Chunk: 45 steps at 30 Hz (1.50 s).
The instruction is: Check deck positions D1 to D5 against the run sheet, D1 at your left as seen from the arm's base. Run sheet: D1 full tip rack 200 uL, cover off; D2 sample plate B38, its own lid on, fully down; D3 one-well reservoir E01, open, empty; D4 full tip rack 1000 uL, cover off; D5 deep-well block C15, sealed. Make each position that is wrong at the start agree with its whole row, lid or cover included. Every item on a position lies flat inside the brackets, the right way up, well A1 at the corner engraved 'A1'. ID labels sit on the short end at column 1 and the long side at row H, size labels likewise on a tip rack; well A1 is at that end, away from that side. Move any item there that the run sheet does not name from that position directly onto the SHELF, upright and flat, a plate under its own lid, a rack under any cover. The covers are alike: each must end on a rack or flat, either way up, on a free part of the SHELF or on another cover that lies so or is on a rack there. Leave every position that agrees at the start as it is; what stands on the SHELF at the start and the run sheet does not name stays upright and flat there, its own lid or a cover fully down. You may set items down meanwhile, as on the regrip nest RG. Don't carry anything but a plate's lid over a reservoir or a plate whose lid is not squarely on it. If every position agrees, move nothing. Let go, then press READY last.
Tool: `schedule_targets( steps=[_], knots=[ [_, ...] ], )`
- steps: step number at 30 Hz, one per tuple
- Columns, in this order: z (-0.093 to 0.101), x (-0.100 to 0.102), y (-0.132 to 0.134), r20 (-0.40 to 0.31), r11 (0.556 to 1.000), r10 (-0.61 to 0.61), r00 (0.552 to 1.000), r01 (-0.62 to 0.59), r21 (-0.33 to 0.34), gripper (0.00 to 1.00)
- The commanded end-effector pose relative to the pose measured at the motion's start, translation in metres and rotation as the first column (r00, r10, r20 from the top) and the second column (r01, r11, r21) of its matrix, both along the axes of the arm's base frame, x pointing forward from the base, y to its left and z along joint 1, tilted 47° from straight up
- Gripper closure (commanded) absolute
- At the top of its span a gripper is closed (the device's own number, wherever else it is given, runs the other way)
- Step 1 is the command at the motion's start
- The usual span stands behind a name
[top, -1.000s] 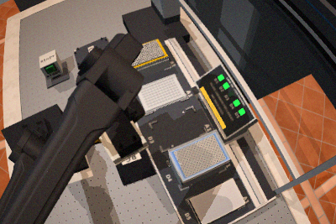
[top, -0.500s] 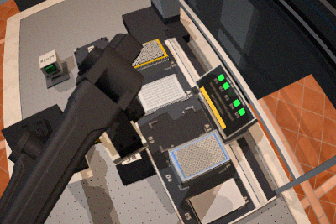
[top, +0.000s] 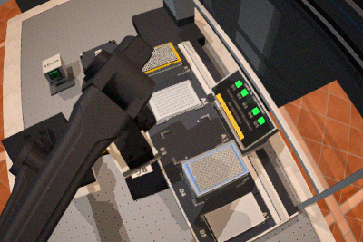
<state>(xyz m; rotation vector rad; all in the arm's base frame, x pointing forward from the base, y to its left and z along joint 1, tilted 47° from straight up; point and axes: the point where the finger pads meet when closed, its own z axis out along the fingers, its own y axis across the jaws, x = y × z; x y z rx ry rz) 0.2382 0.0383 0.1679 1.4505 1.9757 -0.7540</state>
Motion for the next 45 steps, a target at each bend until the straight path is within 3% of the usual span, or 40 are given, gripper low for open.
schedule_targets(
  steps=[1,45],
  knots=[
    [0.0067,0.0109,0.0052,0.046,1.000,-0.014,0.999,0.013,0.026,1.00],
    [0.0063,0.0095,0.0059,0.048,1.000,-0.007,0.999,0.006,0.026,1.00]
  ],
)
